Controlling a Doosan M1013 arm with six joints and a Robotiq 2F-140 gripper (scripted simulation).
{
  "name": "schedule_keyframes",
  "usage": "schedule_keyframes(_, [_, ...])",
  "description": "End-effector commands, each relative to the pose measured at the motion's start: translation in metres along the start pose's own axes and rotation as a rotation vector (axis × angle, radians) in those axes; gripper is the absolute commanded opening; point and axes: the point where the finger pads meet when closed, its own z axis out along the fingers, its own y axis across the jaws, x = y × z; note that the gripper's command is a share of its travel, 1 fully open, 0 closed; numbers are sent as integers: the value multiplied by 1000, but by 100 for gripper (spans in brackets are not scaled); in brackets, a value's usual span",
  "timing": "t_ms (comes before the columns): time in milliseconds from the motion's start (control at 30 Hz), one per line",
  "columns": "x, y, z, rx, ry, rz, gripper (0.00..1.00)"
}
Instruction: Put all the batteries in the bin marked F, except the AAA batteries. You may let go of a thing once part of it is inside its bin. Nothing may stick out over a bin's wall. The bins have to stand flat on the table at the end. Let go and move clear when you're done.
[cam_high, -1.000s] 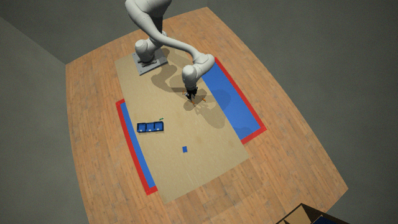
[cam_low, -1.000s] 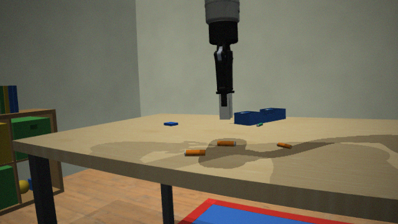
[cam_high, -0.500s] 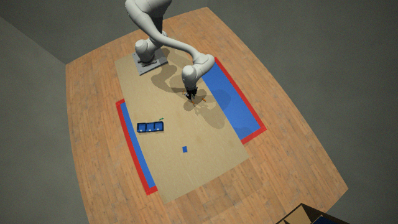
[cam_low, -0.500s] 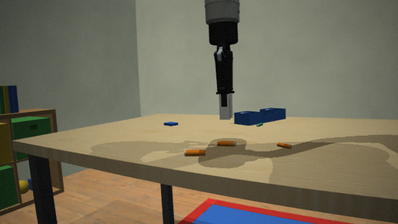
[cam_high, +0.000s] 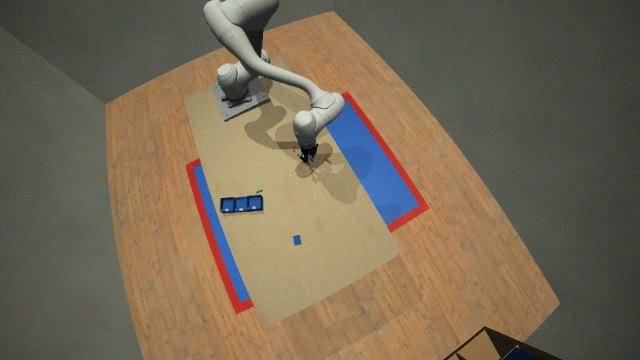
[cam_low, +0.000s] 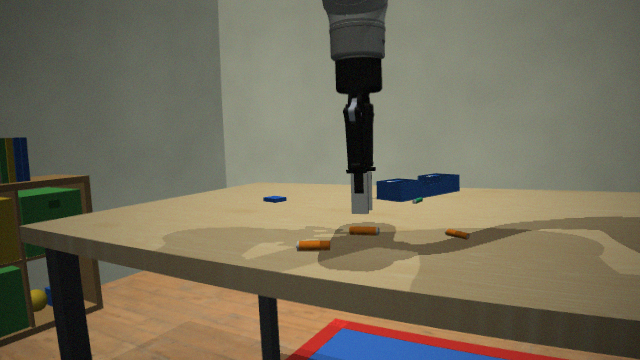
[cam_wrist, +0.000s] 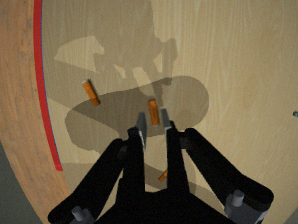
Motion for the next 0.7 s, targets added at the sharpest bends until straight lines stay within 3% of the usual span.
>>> schedule_keyframes(0, [-3,4,19,-3,-1,-3,26])
schedule_keyframes(667, [-5,4,25,-3,-1,-3,26])
